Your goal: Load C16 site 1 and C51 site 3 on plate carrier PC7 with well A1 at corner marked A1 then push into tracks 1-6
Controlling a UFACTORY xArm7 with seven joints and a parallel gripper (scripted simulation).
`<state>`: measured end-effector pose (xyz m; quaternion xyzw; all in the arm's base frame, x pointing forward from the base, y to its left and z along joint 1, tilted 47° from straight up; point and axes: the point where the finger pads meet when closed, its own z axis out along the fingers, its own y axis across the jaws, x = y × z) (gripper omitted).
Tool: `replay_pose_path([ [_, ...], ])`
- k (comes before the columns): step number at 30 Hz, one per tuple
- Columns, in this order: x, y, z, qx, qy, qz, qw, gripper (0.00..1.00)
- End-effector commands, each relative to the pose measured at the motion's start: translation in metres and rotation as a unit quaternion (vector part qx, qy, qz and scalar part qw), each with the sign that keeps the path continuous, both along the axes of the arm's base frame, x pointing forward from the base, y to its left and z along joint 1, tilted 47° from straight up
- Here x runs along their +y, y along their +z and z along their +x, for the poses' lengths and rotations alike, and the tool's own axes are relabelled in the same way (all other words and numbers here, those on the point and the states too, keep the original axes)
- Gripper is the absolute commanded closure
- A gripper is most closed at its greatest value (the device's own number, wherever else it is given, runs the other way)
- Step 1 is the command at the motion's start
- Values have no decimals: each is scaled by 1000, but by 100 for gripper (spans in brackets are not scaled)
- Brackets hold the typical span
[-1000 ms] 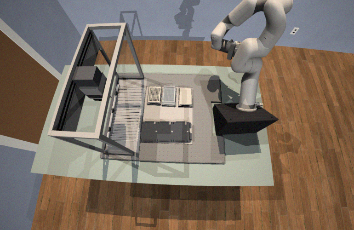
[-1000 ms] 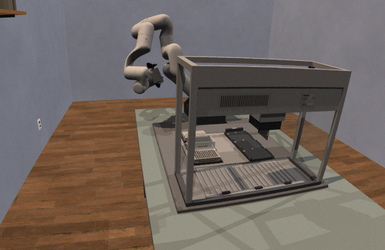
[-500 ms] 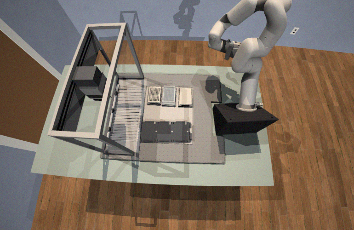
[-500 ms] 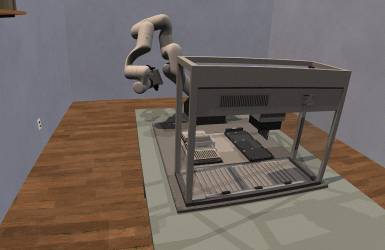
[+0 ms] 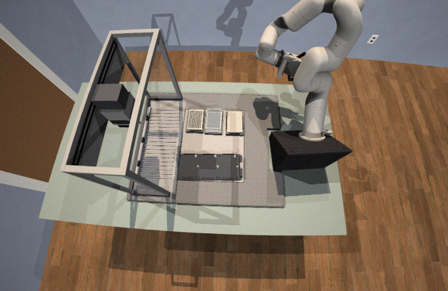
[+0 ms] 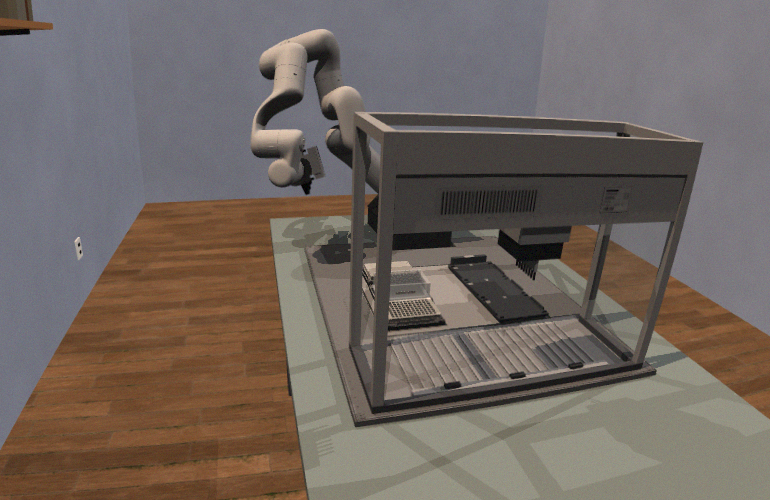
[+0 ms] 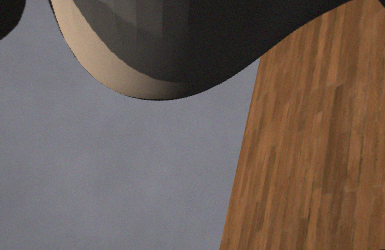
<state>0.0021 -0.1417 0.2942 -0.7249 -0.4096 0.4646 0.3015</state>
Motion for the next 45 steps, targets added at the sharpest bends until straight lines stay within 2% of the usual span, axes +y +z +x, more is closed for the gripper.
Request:
replay_pose_path([
  [1,-12,-3,11,-2,10,-8,1000,0],
  [5,-23,-7,27,-21,59,-44,997,0],
  [10,-31,-10,39,-21,59,-44,997,0],
  [14,-40,-13,57,-44,105,-78,990,0],
  [18,-49,-17,74,-44,105,-78,990,0],
  [20,-49,-17,74,-44,105,-78,990,0],
  [24,-55,-22,93,-71,148,-109,980,0],
  [26,-55,-22,93,-71,148,-109,980,0],
  [31,-60,-26,110,-71,148,-109,980,0],
  [35,-64,-30,130,-101,189,-137,967,0],
  [39,-67,-34,149,-101,189,-137,967,0],
  [43,-67,-35,149,-101,189,-137,967,0],
  [45,-68,-37,159,-120,211,-151,958,0],
])
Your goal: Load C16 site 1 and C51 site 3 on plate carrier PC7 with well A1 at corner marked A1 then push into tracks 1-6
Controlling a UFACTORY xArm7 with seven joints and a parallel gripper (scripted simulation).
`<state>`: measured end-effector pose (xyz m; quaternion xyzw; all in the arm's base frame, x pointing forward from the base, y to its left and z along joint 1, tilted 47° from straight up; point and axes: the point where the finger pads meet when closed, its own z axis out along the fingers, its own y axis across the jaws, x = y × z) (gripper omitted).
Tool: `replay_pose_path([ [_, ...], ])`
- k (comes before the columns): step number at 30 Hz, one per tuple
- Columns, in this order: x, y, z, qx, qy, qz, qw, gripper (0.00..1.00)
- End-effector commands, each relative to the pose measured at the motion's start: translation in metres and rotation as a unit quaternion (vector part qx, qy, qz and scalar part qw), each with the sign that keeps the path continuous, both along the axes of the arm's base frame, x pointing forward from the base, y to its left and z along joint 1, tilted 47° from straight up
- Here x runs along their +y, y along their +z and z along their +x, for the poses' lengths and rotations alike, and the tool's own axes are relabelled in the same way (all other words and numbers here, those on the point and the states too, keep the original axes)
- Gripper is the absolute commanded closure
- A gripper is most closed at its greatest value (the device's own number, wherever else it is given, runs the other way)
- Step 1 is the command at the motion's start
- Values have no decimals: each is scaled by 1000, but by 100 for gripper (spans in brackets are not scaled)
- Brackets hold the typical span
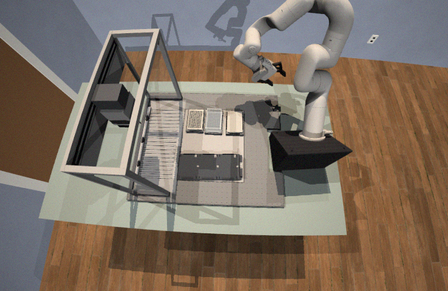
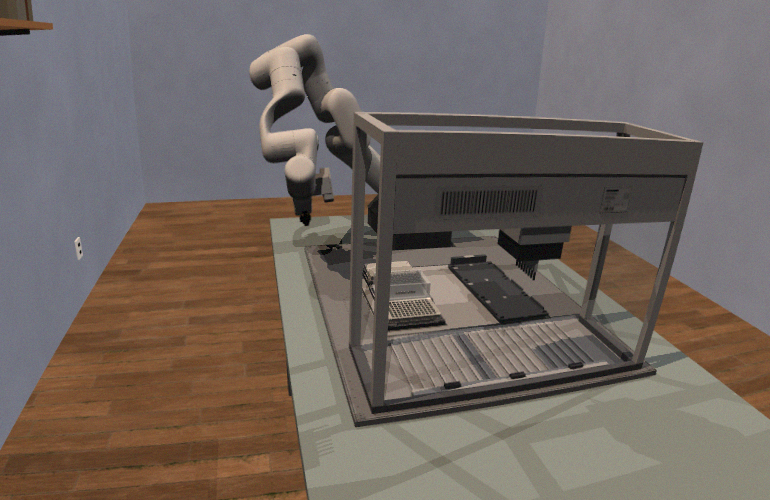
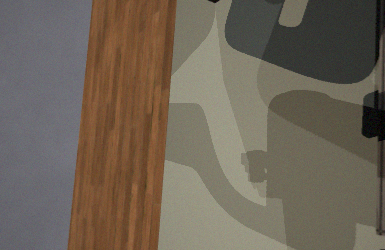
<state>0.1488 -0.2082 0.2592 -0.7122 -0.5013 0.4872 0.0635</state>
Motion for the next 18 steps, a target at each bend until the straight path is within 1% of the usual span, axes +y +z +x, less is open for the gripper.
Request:
replay_pose_path([
  [1,-1,-3,17,-27,35,-22,999,0],
  [6,-2,-9,42,-31,41,-25,998,0],
  [8,-2,-9,43,-31,41,-25,998,0],
  [12,0,-14,63,-66,81,-45,993,0],
  [13,0,-15,68,-66,81,-45,993,0],
  [15,0,-15,68,-66,81,-45,993,0],
  [18,2,-19,82,-66,81,-45,993,0],
])
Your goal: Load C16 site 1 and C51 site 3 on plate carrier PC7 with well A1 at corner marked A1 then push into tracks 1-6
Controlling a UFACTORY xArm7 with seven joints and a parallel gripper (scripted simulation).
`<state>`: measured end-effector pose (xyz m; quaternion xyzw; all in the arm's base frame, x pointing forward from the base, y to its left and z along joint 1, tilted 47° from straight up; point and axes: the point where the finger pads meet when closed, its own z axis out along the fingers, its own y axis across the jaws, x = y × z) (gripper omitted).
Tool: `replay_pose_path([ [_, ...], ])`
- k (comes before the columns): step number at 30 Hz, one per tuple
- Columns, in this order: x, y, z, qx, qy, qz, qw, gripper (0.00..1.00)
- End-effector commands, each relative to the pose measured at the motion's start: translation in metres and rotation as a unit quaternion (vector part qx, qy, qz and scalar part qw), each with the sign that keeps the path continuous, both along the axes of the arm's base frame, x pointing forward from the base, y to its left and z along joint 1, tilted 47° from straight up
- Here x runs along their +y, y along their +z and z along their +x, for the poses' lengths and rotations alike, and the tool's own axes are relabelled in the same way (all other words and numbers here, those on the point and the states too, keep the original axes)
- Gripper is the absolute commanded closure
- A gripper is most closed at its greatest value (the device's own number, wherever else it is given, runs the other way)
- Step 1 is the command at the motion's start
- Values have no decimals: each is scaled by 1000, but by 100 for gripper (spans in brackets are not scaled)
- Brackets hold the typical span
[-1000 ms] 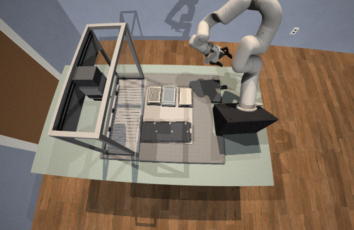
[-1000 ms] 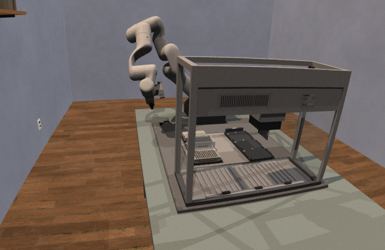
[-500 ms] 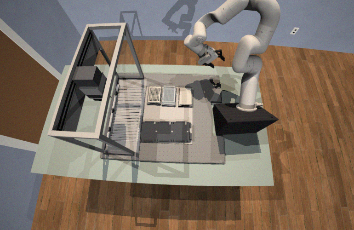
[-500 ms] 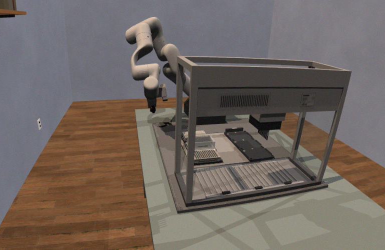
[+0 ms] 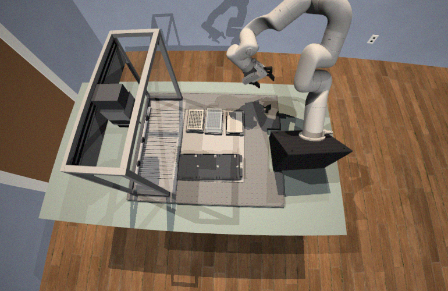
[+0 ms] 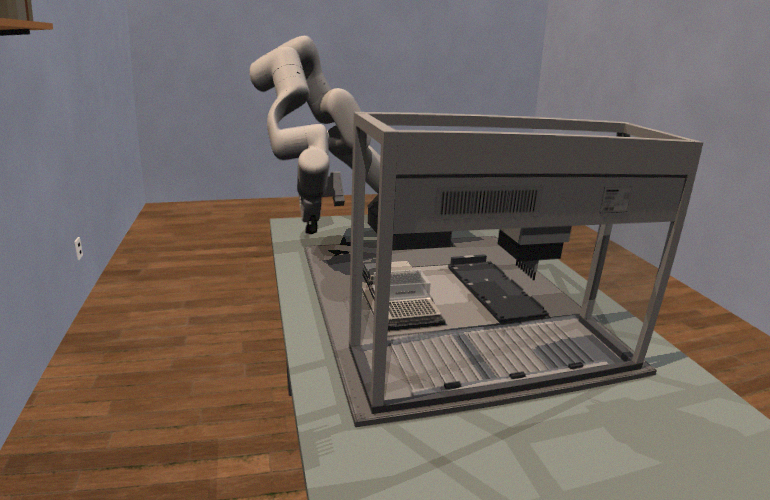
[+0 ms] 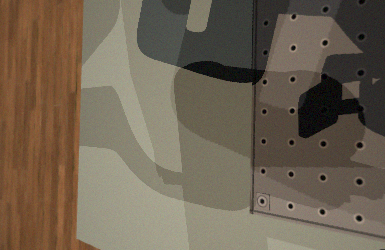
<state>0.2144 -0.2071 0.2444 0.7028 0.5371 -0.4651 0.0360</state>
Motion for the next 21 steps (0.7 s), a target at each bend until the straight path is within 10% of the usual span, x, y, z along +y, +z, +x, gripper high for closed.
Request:
replay_pose_path([
  [1,1,-5,20,-3,4,-3,1000,0],
  [21,23,-25,93,-78,82,-29,993,0],
])
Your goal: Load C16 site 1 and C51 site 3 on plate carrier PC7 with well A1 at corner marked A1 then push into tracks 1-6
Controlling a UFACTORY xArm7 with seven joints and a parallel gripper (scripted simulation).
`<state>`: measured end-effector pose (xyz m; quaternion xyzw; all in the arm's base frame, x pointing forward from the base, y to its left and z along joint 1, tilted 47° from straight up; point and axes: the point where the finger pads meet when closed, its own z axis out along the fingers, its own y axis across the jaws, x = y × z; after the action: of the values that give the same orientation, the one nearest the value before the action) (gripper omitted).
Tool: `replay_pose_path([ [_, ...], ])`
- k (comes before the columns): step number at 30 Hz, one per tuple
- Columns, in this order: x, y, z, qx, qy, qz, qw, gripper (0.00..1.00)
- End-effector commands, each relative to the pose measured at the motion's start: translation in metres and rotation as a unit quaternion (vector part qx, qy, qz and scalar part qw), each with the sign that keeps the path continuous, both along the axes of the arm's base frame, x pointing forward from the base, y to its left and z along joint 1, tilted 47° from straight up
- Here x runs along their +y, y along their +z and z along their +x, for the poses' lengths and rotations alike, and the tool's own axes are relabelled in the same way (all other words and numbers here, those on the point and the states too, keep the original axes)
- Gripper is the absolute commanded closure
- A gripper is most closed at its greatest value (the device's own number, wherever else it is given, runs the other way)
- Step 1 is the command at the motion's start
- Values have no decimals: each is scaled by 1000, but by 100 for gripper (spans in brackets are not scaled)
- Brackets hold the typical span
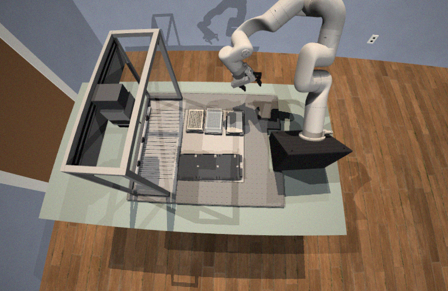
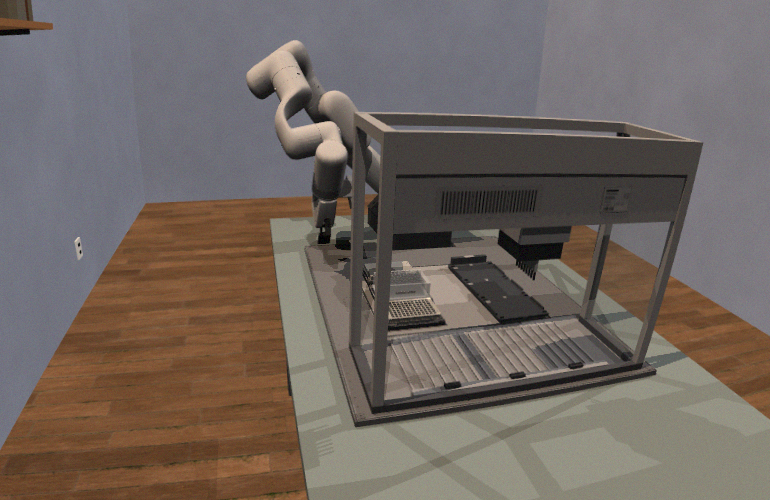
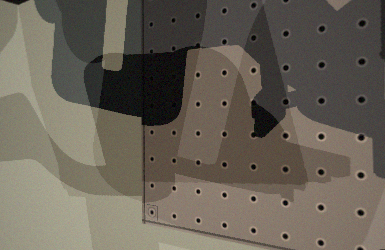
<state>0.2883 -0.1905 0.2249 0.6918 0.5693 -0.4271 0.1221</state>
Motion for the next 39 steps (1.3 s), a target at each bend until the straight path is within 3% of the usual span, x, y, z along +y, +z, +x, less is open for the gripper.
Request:
replay_pose_path([
  [1,8,-6,24,-11,12,-4,1000,0],
  [4,10,-8,29,-11,12,-4,1000,0],
  [8,19,-13,46,-50,49,-11,997,0],
  [17,31,-20,68,-50,50,-11,997,0],
  [20,40,-24,80,-86,84,-13,993,0],
  [29,58,-33,106,-88,86,-13,992,0],
  [32,68,-37,117,-124,120,-11,985,0],
  [39,90,-47,141,-126,122,-11,984,0],
])
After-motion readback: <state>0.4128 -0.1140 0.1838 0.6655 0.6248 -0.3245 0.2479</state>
